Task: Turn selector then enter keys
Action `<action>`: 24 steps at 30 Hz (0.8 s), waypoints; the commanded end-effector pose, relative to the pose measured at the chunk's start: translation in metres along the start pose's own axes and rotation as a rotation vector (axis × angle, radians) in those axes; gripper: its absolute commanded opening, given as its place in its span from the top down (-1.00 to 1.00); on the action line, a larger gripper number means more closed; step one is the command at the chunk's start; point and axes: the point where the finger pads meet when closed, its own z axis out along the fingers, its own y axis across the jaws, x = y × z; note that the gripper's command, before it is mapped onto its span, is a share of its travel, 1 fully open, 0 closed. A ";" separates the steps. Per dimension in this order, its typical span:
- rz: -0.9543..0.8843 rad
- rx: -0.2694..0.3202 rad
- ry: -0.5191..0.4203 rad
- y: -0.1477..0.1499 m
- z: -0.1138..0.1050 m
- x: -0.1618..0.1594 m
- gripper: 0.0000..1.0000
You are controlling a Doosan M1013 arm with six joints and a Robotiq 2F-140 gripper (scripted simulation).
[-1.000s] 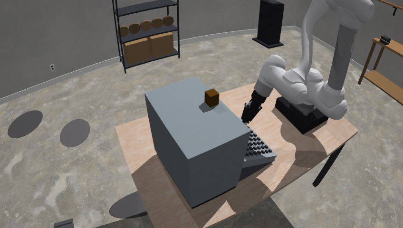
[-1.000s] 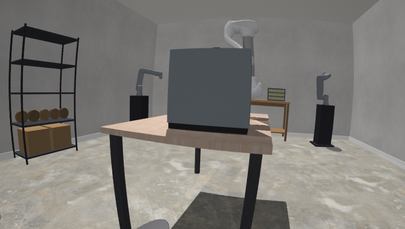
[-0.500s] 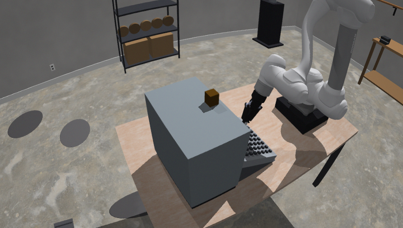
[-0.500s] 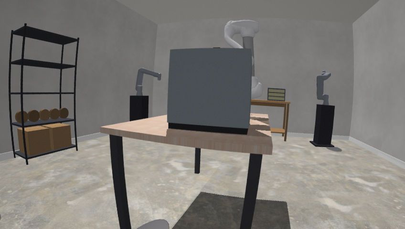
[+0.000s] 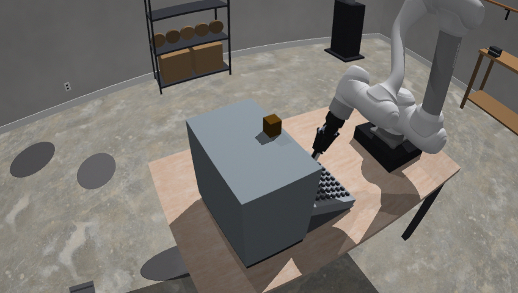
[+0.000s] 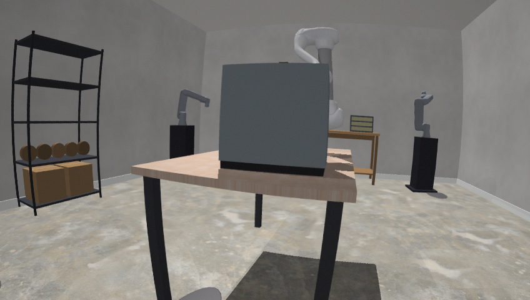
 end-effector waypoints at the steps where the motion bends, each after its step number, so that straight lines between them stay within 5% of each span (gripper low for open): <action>1: 0.000 0.000 0.000 0.000 -0.004 0.000 1.00; 24: 0.000 0.000 0.000 0.017 -0.015 -0.009 1.00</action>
